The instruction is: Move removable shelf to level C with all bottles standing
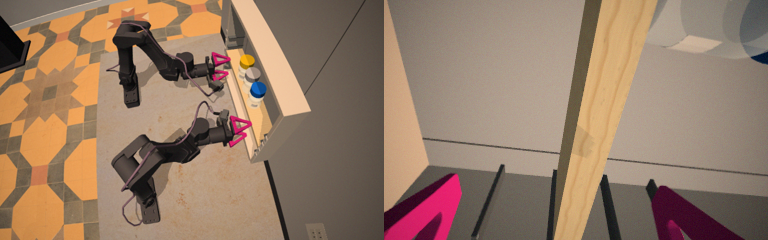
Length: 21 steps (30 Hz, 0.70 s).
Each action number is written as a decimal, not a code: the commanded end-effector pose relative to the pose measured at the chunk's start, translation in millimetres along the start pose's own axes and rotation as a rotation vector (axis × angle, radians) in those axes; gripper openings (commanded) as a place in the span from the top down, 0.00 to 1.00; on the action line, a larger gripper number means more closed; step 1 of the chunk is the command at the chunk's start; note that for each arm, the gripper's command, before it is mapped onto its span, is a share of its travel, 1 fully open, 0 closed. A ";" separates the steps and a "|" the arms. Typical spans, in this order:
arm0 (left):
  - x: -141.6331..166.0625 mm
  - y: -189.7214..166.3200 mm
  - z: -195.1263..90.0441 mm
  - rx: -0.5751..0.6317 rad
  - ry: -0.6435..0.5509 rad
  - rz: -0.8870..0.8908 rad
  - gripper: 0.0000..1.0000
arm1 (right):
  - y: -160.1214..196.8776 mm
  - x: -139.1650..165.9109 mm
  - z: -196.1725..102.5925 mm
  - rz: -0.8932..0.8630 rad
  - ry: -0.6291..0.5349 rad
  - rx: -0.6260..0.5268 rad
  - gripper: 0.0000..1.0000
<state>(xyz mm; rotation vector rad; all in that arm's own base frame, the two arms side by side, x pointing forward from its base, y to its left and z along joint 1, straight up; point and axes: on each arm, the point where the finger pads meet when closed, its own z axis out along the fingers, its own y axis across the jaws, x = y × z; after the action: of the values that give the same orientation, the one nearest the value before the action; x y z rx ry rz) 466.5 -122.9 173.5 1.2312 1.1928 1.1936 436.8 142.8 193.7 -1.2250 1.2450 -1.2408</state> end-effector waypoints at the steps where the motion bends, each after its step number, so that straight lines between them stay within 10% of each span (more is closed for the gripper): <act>1: 1.5 5.2 9.8 -0.007 0.001 -0.007 0.00 | -10.8 -0.8 11.7 0.022 -0.001 0.024 0.00; 21: 1.6 5.3 32.6 -0.007 0.001 -0.007 0.00 | -11.4 -0.8 34.5 0.022 -0.001 0.024 0.00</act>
<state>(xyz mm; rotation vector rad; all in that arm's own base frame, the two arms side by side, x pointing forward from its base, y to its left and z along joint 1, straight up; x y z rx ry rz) 490.6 -123.9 173.4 1.2303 1.1923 1.1935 460.9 142.6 196.1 -1.2129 1.2407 -1.2404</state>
